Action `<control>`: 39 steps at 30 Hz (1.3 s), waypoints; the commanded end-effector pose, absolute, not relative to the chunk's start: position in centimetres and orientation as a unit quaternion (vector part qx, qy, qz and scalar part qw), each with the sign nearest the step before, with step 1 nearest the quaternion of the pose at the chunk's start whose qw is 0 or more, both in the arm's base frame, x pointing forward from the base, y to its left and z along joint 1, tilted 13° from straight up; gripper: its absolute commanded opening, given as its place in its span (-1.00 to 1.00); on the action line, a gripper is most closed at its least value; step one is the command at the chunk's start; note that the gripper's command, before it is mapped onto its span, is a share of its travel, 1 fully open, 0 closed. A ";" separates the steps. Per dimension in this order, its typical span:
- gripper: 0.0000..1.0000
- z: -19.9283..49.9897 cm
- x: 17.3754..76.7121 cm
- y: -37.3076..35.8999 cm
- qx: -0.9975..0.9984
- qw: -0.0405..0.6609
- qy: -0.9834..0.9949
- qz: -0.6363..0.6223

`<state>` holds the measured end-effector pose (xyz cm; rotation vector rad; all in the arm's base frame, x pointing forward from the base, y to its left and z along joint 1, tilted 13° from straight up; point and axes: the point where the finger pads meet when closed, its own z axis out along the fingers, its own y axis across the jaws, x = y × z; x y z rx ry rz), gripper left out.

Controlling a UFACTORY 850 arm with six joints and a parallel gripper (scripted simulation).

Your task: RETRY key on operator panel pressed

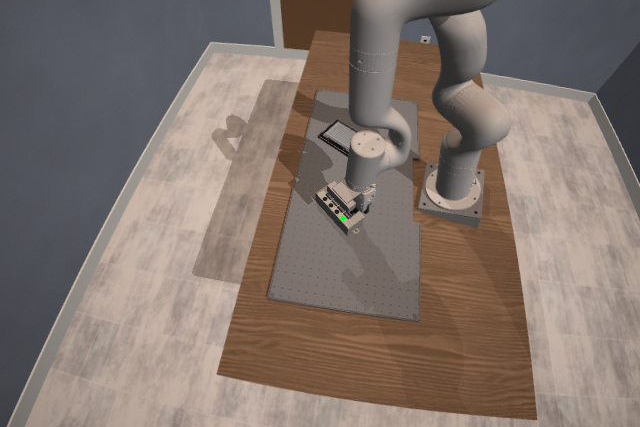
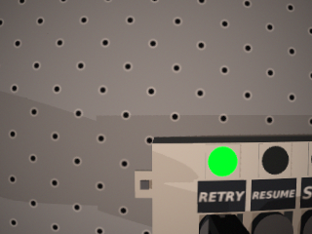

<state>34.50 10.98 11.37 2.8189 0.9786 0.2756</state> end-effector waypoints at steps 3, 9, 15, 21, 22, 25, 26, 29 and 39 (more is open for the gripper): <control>-1.00 11.4 34.5 11.0 0.938 0.072 0.326 0.093; -1.00 11.4 34.5 11.0 0.938 0.072 0.326 0.093; -1.00 11.5 34.5 11.0 0.938 0.072 0.326 0.093; -1.00 12.5 34.3 11.1 0.938 0.072 0.326 0.093; -1.00 12.7 34.3 11.1 0.938 0.072 0.326 0.093; -1.00 13.2 34.1 11.1 0.938 0.072 0.326 0.093; -1.00 13.3 34.1 11.2 0.938 0.072 0.326 0.093; -1.00 13.7 34.0 11.2 0.938 0.072 0.326 0.093; -1.00 15.1 33.7 11.3 0.938 0.072 0.326 0.093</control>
